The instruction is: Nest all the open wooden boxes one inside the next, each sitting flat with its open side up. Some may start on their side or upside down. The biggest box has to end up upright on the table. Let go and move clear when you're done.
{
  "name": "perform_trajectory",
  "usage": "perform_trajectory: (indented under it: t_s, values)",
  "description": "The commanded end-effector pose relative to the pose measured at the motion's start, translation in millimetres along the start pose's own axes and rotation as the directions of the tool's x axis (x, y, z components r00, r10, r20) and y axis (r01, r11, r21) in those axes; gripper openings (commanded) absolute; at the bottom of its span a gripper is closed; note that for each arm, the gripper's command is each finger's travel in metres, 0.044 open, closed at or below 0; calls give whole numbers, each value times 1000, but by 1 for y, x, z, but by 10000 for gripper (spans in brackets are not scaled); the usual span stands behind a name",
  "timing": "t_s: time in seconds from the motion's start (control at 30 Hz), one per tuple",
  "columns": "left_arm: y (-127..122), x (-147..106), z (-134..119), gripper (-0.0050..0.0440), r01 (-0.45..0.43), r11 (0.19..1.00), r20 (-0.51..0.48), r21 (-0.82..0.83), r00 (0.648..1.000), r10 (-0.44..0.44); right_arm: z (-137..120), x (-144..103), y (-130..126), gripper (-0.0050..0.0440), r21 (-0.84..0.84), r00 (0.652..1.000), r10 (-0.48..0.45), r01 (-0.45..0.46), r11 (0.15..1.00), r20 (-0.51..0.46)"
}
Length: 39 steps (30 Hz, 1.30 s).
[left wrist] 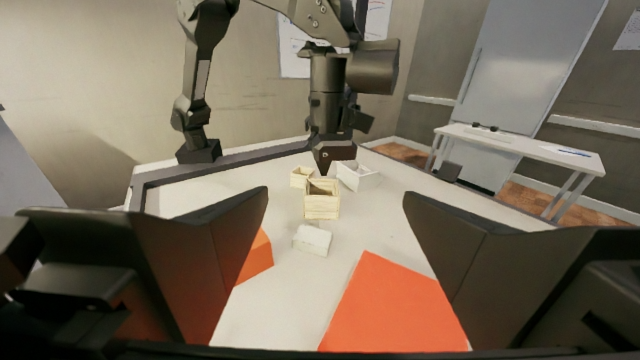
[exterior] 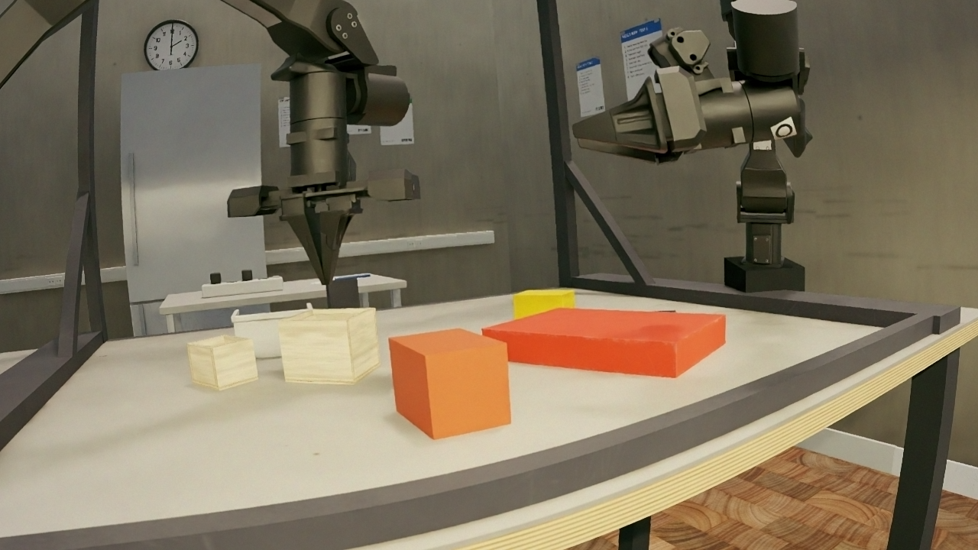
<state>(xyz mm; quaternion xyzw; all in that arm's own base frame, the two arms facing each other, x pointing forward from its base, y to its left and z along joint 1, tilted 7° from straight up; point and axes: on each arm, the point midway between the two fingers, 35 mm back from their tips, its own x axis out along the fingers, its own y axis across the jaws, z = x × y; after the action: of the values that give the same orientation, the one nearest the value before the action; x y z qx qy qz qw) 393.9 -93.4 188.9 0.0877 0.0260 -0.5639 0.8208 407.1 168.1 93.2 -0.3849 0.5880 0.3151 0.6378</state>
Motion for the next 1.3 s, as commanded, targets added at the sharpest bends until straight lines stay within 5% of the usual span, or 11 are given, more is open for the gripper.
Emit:
perform_trajectory:
  t_s: [0.0, 0.23, 0.63, 1.0, 1.27]
  values:
    - [1, -1, 7, 400, -2, 1000, 7, 17, 1000, 2, 3, -23, -2, -50, 223, 999, -25, 19, 975, 24]
    - [1, -1, 7, 400, -2, 1000, 7, 17, 1000, 2, 2, -33, -2, -50, 445, 999, -27, 12, 895, 28]
    - [1, -1, 7, 400, -2, 1000, 7, 17, 1000, 2, 1, -45, -1, -50, 860, 1000, -21, -6, 510, 19]
    - [0, 7, 13, 400, -12, 999, -21, -37, 1000, 11, -2, -44, 5, -50, 850, 1000, -17, -5, 527, 17]
    - [-22, 51, 5, 400, -133, 909, -249, -394, 968, 34, -4, -34, 29, -50, 779, 1000, -16, -3, 626, 17]
